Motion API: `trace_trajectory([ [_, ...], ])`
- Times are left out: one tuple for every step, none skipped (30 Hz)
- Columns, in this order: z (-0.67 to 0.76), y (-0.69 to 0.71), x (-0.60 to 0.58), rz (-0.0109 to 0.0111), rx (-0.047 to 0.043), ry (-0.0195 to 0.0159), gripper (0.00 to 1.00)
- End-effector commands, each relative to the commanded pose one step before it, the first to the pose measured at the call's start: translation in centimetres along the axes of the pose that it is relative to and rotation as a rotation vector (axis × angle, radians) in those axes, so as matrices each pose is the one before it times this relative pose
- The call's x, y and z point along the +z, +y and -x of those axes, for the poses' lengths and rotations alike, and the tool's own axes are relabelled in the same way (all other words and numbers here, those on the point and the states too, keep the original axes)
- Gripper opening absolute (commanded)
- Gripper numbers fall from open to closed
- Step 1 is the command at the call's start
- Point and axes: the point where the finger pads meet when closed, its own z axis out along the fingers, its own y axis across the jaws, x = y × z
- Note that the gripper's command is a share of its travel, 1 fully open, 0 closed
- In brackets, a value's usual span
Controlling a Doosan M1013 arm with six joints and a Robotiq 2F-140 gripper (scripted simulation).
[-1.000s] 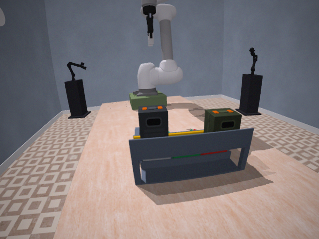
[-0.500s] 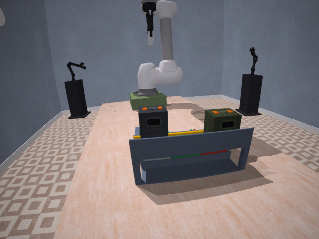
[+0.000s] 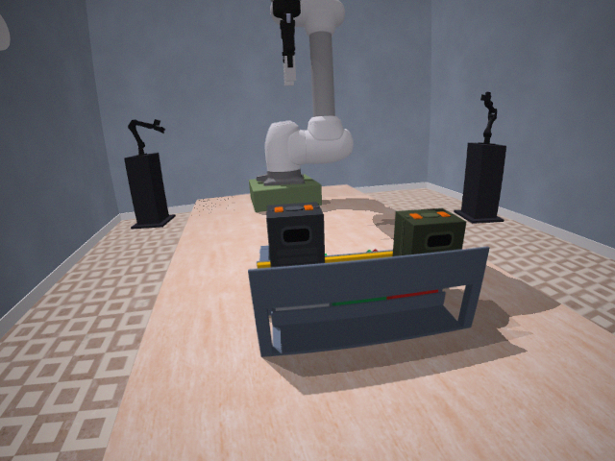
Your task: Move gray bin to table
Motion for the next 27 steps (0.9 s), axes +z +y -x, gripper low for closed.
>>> trace_trajectory([
  [-0.012,-0.12,0.05,0.00114,-0.00001,-0.00013,0.57],
  [0.0,0.0,0.0,0.0,0.0,0.0,0.57],
  [0.0,0.0,0.0,0.0,0.0,0.0,0.57],
  [0.0,0.0,0.0,0.0,0.0,0.0,0.57],
  [-0.084,-0.969,-0.017,-0.00034,0.00001,0.00001,0.57],
  [-0.084,-0.996,0.004,0.00008,0.0,0.0,0.57],
  [-0.084,-0.996,0.004,0.00008,0.0,0.0,0.57],
  [-0.084,-0.996,0.003,0.00008,0.0,0.0,0.57],
  [-0.084,-0.996,0.003,0.00008,0.0,0.0,0.57],
  [0.0,0.0,0.0,0.0,0.0,0.0,0.57],
  [0.0,0.0,0.0,0.0,0.0,0.0,0.57],
  [0.0,0.0,0.0,0.0,0.0,0.0,0.57],
  [0.0,0.0,0.0,0.0,0.0,0.0,0.57],
  [0.0,0.0,0.0,0.0,0.0,0.0,0.57],
  [0.0,0.0,0.0,0.0,0.0,0.0,0.57],
  [0.0,0.0,0.0,0.0,0.0,0.0,0.57],
  [0.0,0.0,0.0,0.0,0.0,0.0,0.57],
  [0.0,0.0,0.0,0.0,0.0,0.0,0.57],
  [0.0,0.0,0.0,0.0,0.0,0.0,0.57],
  [0.0,0.0,0.0,0.0,0.0,0.0,0.57],
  [0.0,0.0,0.0,0.0,0.0,0.0,0.57],
  [-0.084,-0.969,-0.017,-0.00032,0.00002,0.00001,0.57],
  [-0.084,-0.996,0.005,0.00008,0.0,0.0,0.57],
  [-0.084,-0.996,0.005,0.00008,0.0,0.0,0.57],
  [-0.084,-0.996,0.005,0.00008,0.0,0.0,0.57],
  [-0.084,-0.996,0.005,0.00008,0.0,0.0,0.57],
  [0.0,0.0,0.0,0.0,0.0,0.0,0.57],
])
